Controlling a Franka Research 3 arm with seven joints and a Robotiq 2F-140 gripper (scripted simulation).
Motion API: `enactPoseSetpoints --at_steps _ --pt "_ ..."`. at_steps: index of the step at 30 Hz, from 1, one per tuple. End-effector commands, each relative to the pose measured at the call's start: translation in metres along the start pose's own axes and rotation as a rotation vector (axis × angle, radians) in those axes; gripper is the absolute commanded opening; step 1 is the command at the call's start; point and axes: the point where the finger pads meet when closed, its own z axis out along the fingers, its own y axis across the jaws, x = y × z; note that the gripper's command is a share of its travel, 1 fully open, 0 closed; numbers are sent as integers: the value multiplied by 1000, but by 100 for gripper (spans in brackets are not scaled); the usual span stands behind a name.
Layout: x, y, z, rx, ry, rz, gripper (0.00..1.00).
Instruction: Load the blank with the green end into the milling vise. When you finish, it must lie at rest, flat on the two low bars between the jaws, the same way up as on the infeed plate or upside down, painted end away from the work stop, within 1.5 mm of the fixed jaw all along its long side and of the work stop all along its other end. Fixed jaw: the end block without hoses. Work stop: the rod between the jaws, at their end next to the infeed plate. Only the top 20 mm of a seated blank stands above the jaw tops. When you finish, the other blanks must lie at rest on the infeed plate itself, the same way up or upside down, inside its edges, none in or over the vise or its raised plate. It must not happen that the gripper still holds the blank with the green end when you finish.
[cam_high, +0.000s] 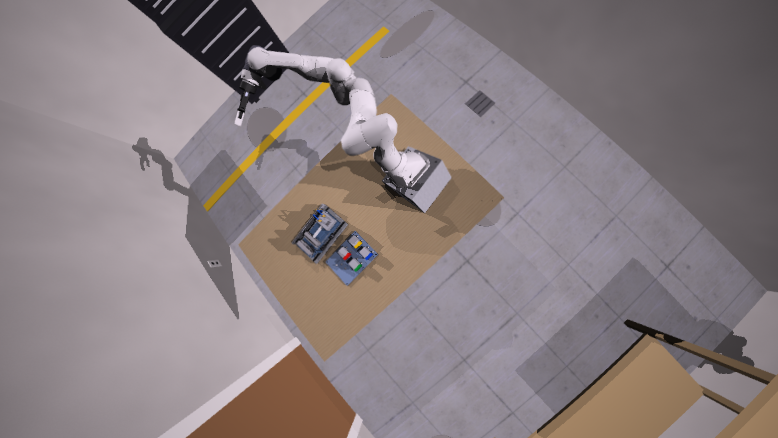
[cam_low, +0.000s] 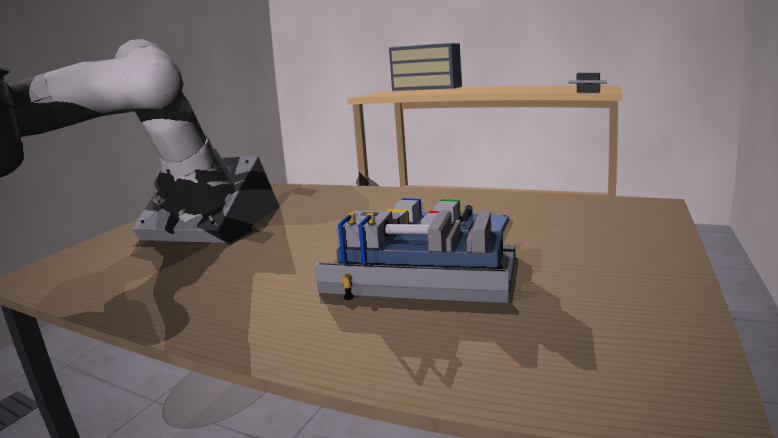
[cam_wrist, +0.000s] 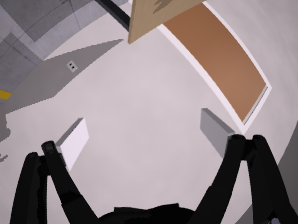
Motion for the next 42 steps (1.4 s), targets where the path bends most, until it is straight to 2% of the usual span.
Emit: enactPoseSetpoints --at_steps 1,2,3,42 --pt "0 0 0 0 0 0 100" --pt "0 0 0 0 0 0 100" --pt "0 0 0 0 0 0 25" --pt "0 0 0 0 0 0 25"
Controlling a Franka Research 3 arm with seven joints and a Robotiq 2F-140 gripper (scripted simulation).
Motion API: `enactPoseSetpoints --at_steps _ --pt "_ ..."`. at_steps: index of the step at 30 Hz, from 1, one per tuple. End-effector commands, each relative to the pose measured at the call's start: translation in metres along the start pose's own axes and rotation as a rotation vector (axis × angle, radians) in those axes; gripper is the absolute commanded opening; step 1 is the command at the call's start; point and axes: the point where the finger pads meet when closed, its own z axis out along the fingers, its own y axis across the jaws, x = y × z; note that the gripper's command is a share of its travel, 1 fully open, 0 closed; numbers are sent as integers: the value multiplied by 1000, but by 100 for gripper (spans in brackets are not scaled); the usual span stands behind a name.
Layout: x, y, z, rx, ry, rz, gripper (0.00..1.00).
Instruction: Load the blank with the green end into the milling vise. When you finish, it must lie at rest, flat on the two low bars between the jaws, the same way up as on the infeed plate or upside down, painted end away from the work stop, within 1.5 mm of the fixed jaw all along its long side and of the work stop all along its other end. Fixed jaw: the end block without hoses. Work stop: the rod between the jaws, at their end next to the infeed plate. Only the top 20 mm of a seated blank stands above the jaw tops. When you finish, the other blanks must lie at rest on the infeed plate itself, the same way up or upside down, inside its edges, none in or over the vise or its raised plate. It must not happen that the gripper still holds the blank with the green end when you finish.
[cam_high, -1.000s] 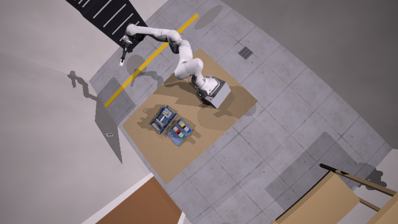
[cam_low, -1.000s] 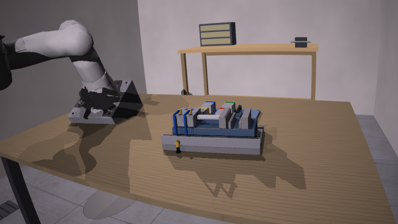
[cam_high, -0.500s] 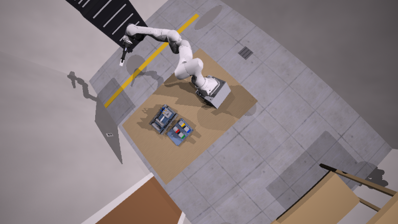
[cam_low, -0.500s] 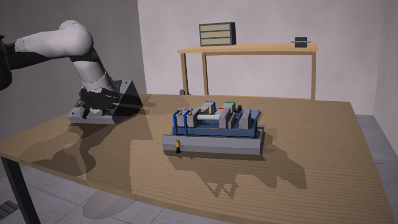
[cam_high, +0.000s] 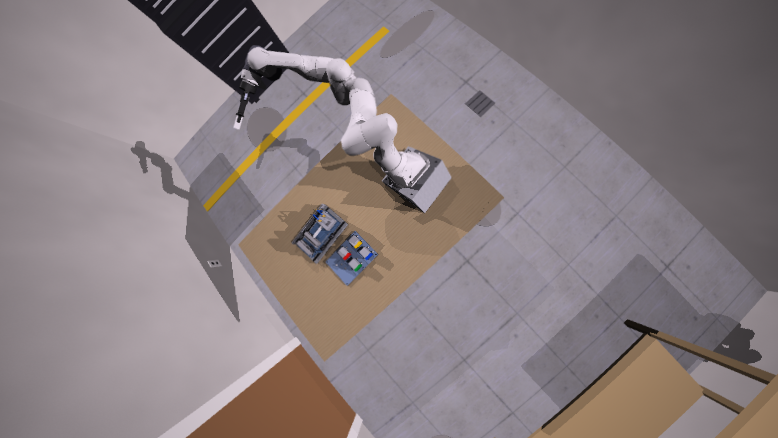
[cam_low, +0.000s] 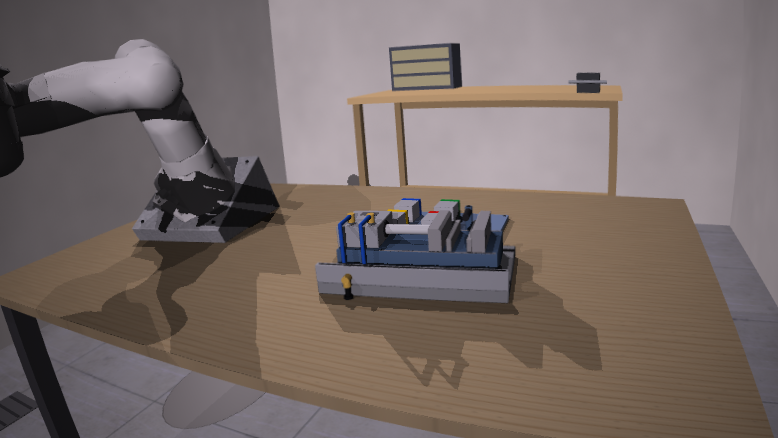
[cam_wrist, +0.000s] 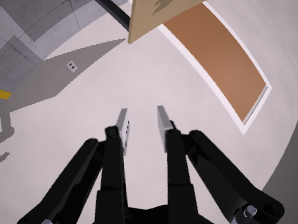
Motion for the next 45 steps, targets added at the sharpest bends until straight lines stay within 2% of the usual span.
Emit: enactPoseSetpoints --at_steps 1,28,29,45 --pt "0 0 0 0 0 0 25" --pt "0 0 0 0 0 0 25" --pt "0 0 0 0 0 0 100" --pt "0 0 0 0 0 0 100"
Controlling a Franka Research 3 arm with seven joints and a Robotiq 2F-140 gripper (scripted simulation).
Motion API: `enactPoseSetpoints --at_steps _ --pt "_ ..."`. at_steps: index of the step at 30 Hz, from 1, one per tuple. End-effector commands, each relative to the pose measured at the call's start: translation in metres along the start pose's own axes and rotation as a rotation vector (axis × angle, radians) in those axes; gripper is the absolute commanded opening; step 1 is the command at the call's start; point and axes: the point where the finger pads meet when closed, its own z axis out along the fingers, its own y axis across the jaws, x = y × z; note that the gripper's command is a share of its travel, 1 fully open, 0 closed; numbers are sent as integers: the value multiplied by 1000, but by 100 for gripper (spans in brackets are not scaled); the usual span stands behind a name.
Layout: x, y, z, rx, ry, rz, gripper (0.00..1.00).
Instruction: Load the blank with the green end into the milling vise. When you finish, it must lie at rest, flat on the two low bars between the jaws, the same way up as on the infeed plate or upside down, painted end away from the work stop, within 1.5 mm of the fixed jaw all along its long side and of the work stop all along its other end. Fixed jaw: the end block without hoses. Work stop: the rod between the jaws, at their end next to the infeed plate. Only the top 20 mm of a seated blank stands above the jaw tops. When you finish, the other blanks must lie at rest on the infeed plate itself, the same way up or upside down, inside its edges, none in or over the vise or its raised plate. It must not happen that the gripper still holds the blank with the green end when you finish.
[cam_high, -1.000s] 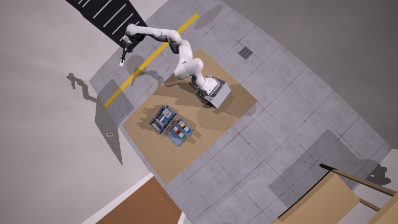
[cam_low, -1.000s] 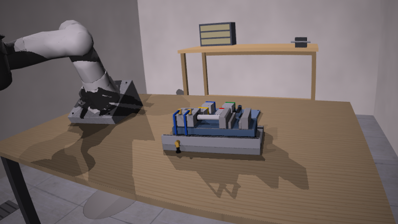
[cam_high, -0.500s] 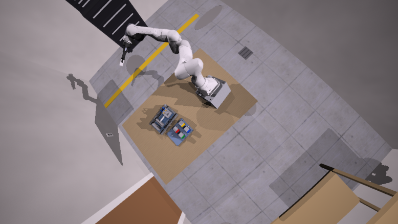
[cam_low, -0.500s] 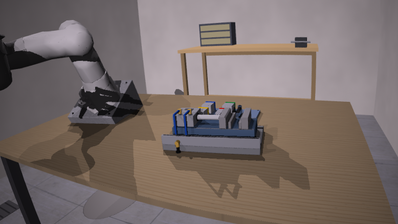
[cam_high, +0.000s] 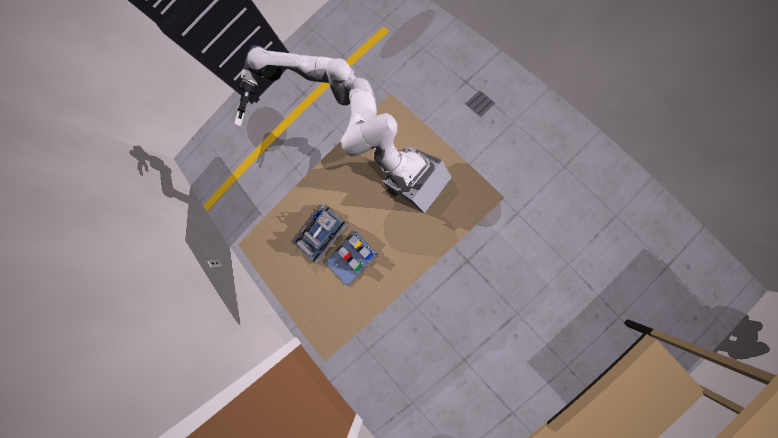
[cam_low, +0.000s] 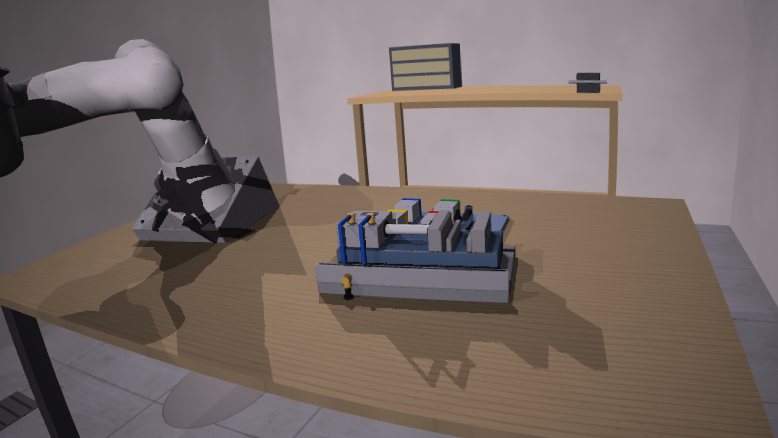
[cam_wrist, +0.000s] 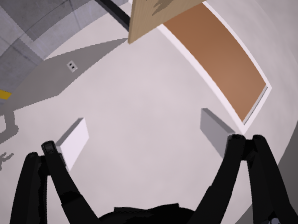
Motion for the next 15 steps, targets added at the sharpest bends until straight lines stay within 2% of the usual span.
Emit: enactPoseSetpoints --at_steps 1,5,15 --pt "3 6 3 36 11 27 100" --pt "18 29 15 178 53 135 100" --pt "18 29 15 178 53 135 100"
